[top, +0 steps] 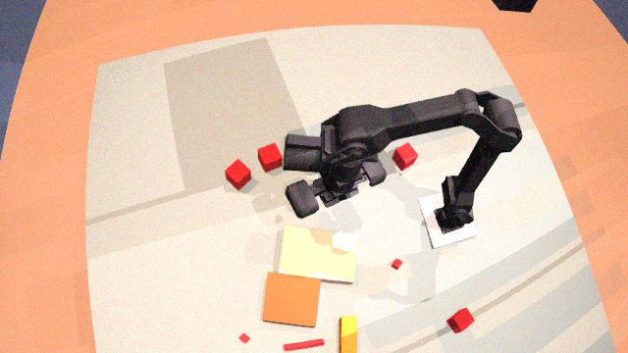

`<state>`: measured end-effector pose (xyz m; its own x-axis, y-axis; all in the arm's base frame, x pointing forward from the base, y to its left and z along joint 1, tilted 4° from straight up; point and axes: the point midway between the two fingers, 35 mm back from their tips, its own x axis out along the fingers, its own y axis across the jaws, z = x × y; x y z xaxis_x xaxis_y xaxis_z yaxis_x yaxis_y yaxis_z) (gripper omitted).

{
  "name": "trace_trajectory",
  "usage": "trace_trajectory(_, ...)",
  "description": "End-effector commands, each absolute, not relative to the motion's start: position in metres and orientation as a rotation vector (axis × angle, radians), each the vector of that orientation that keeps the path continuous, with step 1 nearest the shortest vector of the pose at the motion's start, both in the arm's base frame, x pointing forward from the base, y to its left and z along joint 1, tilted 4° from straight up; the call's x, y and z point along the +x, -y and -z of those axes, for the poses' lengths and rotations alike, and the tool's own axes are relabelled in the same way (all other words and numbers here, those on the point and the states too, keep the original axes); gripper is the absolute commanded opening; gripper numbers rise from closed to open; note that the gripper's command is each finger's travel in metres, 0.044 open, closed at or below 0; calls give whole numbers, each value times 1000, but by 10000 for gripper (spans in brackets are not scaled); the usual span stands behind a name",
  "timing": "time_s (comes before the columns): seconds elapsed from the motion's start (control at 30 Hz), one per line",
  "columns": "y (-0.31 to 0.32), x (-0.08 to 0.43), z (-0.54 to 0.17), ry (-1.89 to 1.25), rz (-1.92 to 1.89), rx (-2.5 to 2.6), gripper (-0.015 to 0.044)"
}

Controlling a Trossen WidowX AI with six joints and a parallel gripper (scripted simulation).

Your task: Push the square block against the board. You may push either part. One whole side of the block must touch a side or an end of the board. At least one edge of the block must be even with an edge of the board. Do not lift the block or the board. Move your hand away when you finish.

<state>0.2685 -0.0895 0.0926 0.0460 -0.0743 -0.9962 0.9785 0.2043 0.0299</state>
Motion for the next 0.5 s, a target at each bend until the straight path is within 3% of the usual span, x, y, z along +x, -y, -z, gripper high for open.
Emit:
trace_trajectory(0.0,88,266,-105,-1214,1068,1024,0)
trace_trajectory(0.47,30,260,-98,-1349,784,738,0)
